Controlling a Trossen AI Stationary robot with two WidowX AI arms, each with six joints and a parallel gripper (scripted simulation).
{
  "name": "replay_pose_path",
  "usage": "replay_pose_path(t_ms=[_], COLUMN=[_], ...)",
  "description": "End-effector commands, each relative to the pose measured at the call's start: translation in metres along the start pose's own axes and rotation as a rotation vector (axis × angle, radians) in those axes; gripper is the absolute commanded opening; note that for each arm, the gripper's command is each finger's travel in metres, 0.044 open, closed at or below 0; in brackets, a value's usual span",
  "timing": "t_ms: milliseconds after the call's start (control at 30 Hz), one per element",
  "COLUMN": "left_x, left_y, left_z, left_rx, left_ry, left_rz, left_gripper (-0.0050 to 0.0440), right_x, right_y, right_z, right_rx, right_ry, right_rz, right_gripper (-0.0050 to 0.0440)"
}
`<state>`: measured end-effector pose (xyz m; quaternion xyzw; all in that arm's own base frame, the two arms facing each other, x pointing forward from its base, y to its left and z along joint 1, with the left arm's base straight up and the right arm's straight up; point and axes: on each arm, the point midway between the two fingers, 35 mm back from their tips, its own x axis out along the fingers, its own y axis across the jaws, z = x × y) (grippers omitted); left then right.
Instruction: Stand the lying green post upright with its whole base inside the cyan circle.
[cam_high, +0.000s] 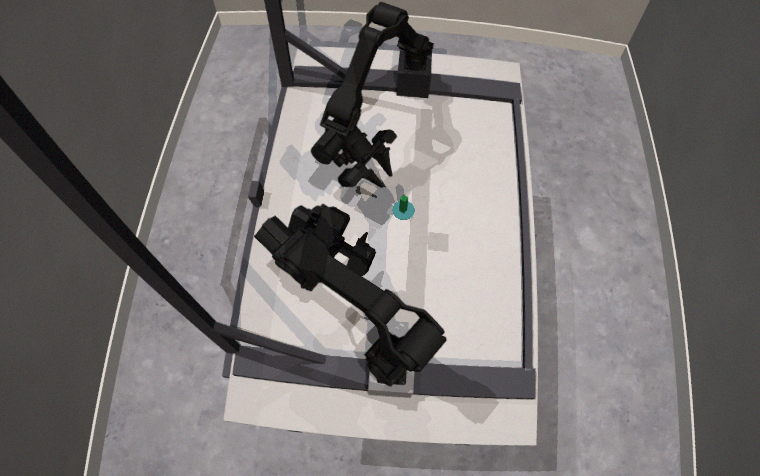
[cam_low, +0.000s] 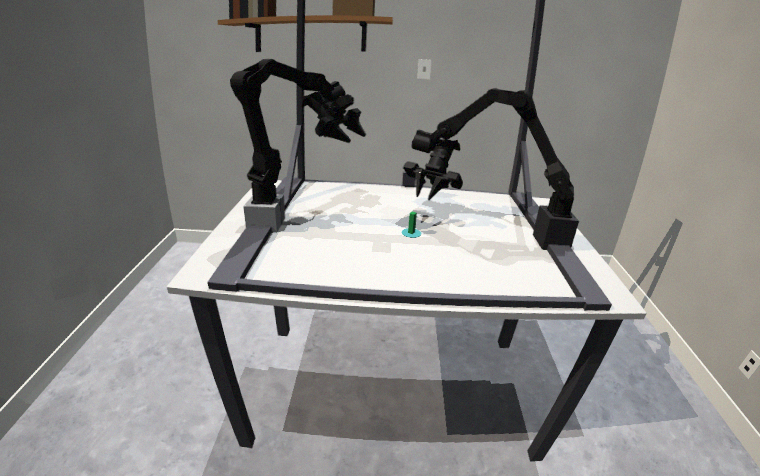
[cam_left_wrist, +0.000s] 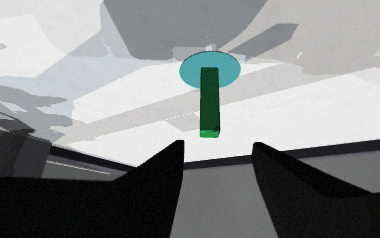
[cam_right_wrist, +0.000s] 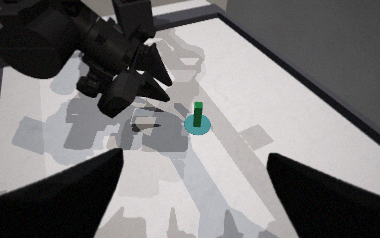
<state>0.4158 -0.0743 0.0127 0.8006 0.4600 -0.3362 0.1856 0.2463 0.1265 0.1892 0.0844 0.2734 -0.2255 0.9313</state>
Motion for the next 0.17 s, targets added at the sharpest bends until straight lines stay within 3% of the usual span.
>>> replay_pose_path(t_ms=[0,133], left_x=[-0.0093,-0.0093], left_y=[0.0056,0.0056], left_z=[-0.0107,-0.0107], left_rx=[-0.030,-0.030], left_ry=[0.009,0.009], left_rz=[0.027,0.027], left_gripper=[0.0182,0.0182], right_x=[-0.0031,-0.0031], right_y=[0.0012,0.0012], right_z=[0.0064,0.0064], right_rx=[0.022,0.022], right_ry=[-0.008,-0.008], right_rz=[0.013,0.013], right_gripper=[0.0400,0.0400])
